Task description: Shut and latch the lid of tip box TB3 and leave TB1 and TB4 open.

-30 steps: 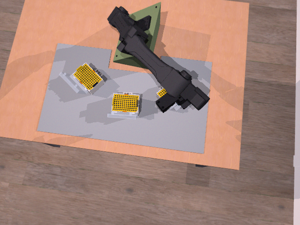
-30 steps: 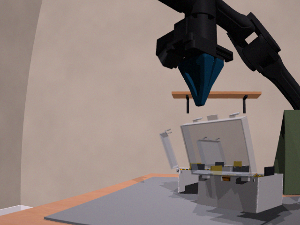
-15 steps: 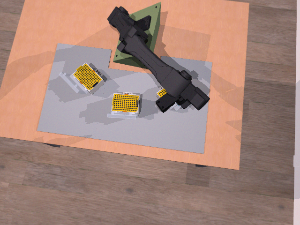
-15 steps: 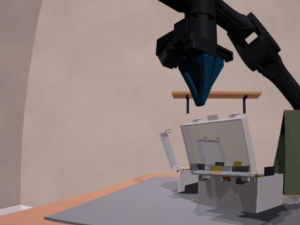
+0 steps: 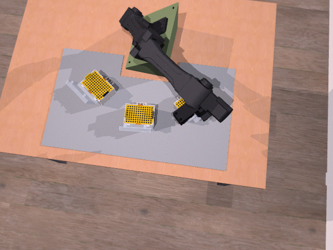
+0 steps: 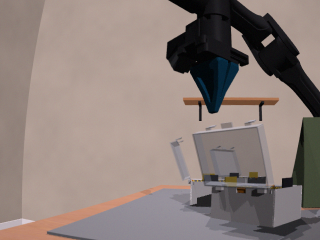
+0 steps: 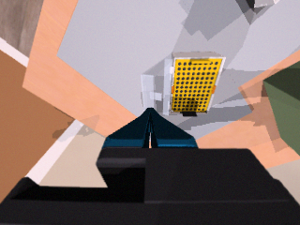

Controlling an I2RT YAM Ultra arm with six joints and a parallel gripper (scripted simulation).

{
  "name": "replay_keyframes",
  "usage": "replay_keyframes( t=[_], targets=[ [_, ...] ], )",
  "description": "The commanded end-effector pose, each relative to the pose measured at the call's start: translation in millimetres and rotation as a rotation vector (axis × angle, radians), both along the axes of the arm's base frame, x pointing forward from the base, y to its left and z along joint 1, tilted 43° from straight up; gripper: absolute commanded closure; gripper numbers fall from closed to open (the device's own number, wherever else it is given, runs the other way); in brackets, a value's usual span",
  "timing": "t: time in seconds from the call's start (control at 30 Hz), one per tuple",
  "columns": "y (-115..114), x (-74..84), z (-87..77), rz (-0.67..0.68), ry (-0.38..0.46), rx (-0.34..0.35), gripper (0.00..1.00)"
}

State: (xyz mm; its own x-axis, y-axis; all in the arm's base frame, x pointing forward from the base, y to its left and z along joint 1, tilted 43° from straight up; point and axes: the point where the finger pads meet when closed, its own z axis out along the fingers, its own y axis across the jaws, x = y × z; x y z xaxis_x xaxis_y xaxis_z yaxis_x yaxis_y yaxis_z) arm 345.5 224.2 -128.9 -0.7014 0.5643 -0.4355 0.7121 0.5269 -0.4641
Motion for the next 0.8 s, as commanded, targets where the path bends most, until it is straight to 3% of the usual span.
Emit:
replay_keyframes(
  t=[0.0,0.77],
  targets=[
    [4.7,6.4,-61.4,0.016,0.054,-0.064,1.0],
    [0.9,0.2,-61.7,0.016,0.054,-0.064,1.0]
  ],
)
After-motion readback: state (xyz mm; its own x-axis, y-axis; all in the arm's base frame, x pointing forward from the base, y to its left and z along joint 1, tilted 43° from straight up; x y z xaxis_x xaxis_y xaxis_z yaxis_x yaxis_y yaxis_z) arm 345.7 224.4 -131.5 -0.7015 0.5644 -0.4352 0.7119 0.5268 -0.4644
